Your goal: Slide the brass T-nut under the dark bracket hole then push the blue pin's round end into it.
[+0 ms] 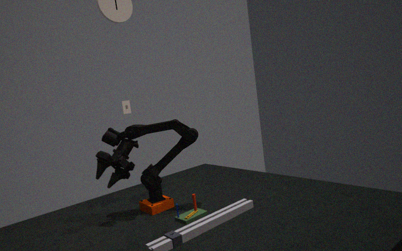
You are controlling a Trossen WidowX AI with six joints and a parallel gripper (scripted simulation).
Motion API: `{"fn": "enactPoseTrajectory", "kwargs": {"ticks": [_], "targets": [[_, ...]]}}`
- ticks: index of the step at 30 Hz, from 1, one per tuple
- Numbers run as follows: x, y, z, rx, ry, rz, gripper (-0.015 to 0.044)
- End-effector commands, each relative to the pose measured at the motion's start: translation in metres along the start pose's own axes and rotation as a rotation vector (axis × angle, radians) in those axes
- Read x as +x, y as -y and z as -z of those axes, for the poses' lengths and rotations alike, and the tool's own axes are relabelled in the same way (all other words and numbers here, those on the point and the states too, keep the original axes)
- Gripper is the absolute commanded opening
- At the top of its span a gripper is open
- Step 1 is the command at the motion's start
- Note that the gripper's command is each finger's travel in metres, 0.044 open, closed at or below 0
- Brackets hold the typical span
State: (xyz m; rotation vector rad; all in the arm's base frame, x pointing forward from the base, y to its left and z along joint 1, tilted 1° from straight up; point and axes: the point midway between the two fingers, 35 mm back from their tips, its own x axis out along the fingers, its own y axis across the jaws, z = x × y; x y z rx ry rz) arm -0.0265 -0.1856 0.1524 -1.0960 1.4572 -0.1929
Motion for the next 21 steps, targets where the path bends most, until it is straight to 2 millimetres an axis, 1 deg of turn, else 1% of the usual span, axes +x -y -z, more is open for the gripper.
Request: {"fn": "enactPoseTrajectory", "kwargs": {"ticks": [1,2,7,12,16,21], "targets": [[0.000,0.001,-0.001,0.008,0.005,-0.001,0.0426],[0.002,0.003,-0.004,0.031,0.022,-0.004,0.0440],[0.010,0.019,-0.032,0.248,0.165,-0.068,0.0440],[0.015,0.033,-0.064,0.451,0.272,-0.185,0.0440],[0.015,0.042,-0.091,0.595,0.318,-0.301,0.0440],[0.010,0.049,-0.126,0.742,0.330,-0.450,0.0440]]}}
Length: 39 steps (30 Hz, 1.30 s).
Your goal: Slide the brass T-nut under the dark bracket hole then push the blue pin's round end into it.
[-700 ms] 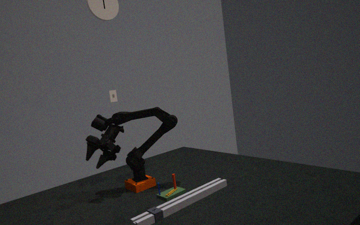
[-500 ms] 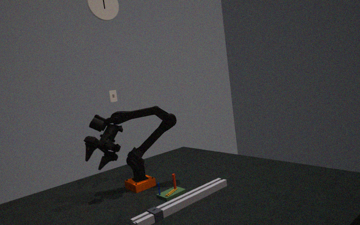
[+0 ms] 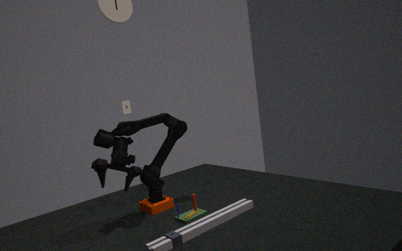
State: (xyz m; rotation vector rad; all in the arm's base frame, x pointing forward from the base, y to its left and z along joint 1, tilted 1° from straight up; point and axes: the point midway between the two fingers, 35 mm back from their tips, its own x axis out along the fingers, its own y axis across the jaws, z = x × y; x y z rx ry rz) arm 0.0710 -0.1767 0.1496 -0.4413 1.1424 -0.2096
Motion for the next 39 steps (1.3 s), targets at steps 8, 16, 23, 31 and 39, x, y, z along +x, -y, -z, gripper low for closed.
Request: {"fn": "enactPoseTrajectory", "kwargs": {"ticks": [8,16,23,31,39], "targets": [[0.012,-0.047,-0.088,0.367,-0.069,-0.299,0.0440],[0.007,-0.088,-0.129,0.603,-0.233,-0.342,0.0440],[-0.002,-0.120,-0.151,0.756,-0.333,-0.297,0.0440],[-0.017,-0.156,-0.168,0.905,-0.388,-0.212,0.0440],[-0.036,-0.195,-0.177,1.051,-0.377,-0.121,0.0440]]}}
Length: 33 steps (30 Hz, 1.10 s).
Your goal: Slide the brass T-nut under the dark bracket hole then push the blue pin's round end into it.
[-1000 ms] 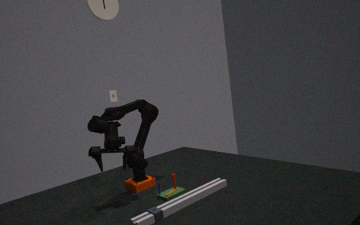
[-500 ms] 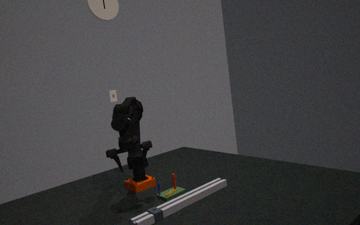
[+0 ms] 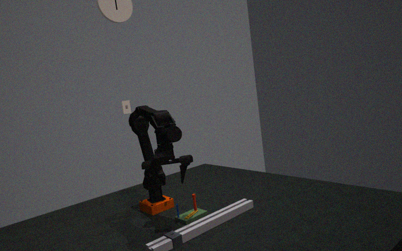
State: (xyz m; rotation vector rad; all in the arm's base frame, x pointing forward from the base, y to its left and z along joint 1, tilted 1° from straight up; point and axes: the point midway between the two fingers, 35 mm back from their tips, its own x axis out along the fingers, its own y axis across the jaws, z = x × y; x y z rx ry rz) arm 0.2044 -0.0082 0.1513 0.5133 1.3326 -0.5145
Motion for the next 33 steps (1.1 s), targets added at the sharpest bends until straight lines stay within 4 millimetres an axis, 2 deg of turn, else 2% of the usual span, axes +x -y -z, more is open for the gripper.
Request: {"fn": "enactPoseTrajectory", "kwargs": {"ticks": [1,6,20,29,33], "targets": [[-0.007,-0.052,0.040,0.250,0.071,0.095,0.0440],[-0.011,-0.069,0.059,0.351,0.121,0.105,0.0440],[-0.010,-0.070,0.059,0.356,0.124,0.105,0.0440],[0.044,-0.069,0.067,0.356,0.124,0.105,0.0440],[0.049,-0.069,0.066,0.356,0.124,0.105,0.0440]]}}
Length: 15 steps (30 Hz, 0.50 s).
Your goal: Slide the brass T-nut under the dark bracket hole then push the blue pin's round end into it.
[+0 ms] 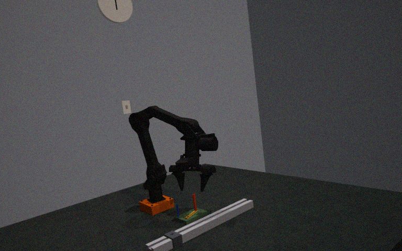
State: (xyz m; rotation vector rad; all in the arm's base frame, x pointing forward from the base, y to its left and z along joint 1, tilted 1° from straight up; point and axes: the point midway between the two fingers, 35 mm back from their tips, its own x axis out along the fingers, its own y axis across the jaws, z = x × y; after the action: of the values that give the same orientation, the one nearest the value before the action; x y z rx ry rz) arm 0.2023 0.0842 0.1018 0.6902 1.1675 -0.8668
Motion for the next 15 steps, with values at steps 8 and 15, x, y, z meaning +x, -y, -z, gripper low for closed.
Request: {"fn": "enactPoseTrajectory", "kwargs": {"ticks": [8,15], "targets": [[0.016,-0.002,0.003,0.004,0.006,-0.006,0.0440],[0.027,-0.003,0.006,0.004,0.006,-0.006,0.0440]]}}
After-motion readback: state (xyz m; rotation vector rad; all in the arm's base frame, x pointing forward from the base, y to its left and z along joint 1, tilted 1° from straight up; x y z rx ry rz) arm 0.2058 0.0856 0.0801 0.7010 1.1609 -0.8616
